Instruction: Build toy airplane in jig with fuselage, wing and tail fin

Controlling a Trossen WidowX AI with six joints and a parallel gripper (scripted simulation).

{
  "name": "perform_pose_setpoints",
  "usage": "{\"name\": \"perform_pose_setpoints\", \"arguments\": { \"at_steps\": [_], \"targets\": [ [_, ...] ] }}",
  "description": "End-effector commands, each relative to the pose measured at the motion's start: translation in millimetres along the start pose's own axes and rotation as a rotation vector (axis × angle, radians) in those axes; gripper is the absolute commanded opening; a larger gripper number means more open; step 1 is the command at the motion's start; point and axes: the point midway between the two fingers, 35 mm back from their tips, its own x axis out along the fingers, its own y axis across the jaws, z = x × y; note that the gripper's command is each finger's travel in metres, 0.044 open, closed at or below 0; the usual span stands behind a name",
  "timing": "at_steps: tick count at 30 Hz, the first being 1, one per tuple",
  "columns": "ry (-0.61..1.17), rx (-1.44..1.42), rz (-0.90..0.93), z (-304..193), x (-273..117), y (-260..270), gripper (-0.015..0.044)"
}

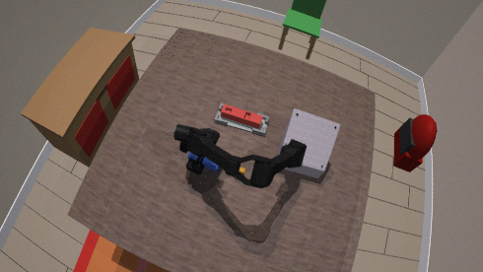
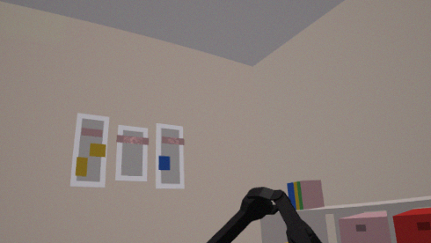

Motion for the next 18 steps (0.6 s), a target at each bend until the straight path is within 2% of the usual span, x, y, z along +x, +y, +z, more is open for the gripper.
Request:
{"name": "perform_pose_setpoints", "arguments": {
  "at_steps": [1,4,13,18],
  "targets": [
    [0.009,0.009,0.001,-3.3,7.3,-1.6,0.0440],
    [0.009,0.009,0.001,-3.4,9.4,-1.6,0.0440],
    [0.009,0.009,0.001,-3.4,9.4,-1.6,0.0204],
    [0.009,0.009,0.001,-3.4,9.4,-1.6,0.0170]
  ]
}}
